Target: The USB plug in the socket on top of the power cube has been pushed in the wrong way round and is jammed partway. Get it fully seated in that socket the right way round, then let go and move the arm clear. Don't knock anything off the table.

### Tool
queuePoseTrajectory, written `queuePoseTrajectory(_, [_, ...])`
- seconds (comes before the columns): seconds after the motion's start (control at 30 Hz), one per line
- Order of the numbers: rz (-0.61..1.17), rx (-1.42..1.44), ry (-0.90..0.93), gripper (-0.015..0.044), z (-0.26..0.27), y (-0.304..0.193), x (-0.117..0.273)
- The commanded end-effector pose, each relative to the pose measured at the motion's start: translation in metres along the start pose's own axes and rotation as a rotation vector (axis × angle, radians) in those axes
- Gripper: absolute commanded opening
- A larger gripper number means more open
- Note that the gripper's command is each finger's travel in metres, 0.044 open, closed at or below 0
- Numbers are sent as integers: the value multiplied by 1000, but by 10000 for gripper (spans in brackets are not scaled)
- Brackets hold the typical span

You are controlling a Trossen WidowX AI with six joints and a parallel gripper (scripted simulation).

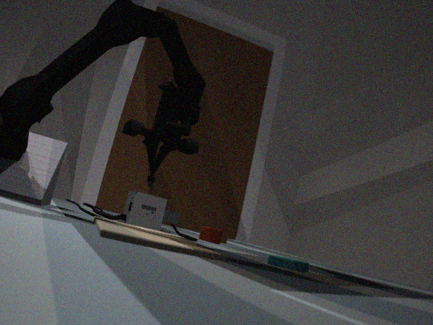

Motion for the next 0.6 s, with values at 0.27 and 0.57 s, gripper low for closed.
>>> queuePoseTrajectory(0.27, [8,0,0,0,0,-1,-1])
queuePoseTrajectory(0.57, [13,0,0,0,0,-1,-2])
Point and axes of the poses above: the point midway between the two fingers, 35 mm back from their tips, its own x axis back along the fingers, its own z axis across the jaws, y = z × x, the point moved 5 cm from there along x, back along the fingers, and after that the axes turned 2 degrees about -x, right-handed, at the moved point
